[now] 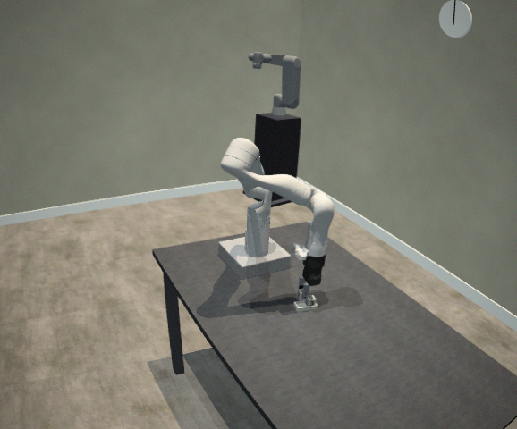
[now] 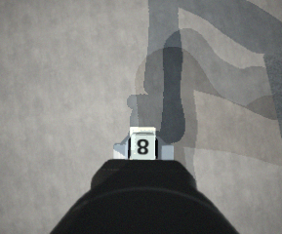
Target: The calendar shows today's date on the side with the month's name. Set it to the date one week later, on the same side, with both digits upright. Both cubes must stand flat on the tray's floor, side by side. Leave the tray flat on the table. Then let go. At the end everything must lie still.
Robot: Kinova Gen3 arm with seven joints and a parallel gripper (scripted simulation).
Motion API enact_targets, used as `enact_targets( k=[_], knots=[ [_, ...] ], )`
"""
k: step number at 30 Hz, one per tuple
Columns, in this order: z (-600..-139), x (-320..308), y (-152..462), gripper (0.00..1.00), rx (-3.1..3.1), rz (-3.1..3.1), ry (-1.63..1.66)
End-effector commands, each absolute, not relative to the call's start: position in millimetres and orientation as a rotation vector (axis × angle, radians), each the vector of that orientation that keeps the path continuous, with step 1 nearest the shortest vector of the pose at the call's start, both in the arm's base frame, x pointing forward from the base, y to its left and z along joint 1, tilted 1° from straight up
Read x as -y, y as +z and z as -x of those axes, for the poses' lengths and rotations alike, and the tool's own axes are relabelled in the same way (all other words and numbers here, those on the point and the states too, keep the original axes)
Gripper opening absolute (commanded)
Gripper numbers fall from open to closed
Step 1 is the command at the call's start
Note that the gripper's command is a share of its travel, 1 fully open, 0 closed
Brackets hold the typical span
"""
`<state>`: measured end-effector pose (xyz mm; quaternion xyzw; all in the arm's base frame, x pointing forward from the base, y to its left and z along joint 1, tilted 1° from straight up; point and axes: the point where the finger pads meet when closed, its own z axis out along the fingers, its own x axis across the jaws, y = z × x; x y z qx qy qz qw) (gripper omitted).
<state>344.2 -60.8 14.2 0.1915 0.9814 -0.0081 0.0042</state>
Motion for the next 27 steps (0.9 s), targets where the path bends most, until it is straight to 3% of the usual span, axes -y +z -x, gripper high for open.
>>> enact_targets(
  k=[1,27],
  knots=[
    [-345,61,14,0.60,-3.074,-0.600,-0.026],
    [-345,61,-3,0.60,-3.074,-0.600,-0.026]
  ],
)
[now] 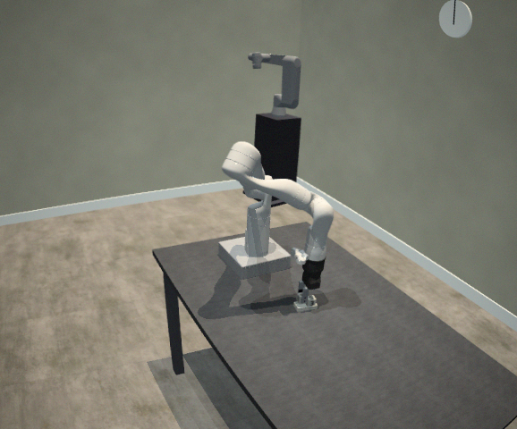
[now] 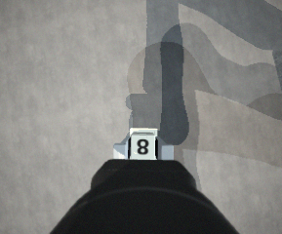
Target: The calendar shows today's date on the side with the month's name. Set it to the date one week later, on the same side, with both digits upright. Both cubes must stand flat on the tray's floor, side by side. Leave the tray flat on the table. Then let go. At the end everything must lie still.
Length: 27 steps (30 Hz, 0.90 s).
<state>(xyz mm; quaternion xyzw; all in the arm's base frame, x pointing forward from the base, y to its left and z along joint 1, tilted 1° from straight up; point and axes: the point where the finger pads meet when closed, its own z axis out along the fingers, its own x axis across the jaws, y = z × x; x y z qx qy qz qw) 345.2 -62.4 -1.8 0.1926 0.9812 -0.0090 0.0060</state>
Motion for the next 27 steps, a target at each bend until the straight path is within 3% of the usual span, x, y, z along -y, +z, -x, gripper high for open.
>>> enact_targets(
  k=[1,27],
  knots=[
    [-344.6,61.1,-4.2,0.60,-3.074,-0.600,-0.026],
    [-344.7,61.2,-10.8,0.60,-3.074,-0.600,-0.026]
  ],
)
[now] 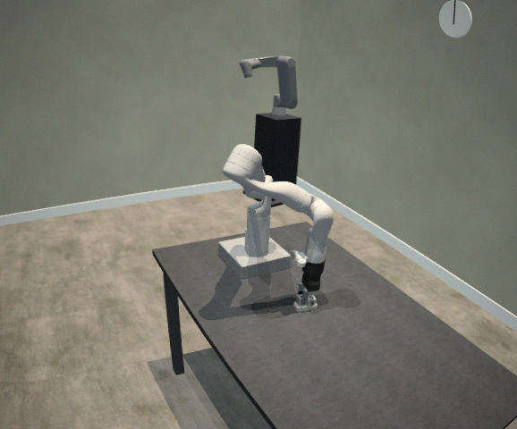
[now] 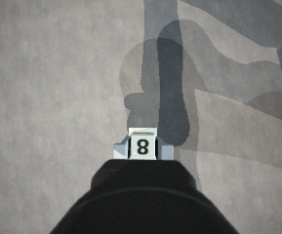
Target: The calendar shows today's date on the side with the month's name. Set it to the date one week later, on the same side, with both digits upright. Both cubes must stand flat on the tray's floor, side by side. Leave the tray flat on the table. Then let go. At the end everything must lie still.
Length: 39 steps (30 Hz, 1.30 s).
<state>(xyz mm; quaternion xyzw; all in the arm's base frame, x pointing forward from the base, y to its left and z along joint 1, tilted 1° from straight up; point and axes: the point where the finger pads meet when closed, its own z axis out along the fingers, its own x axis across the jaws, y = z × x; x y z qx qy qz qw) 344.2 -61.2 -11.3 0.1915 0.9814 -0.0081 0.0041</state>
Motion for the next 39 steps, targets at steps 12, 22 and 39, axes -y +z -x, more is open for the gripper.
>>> enact_targets(
  k=[12,22,39],
  knots=[
    [-344.7,61.2,-10.8,0.60,-3.074,-0.600,-0.026],
    [-344.7,61.3,-11.5,0.60,-3.074,-0.600,-0.026],
    [-344.7,61.4,-17.8,0.60,-3.074,-0.600,-0.026]
  ],
)
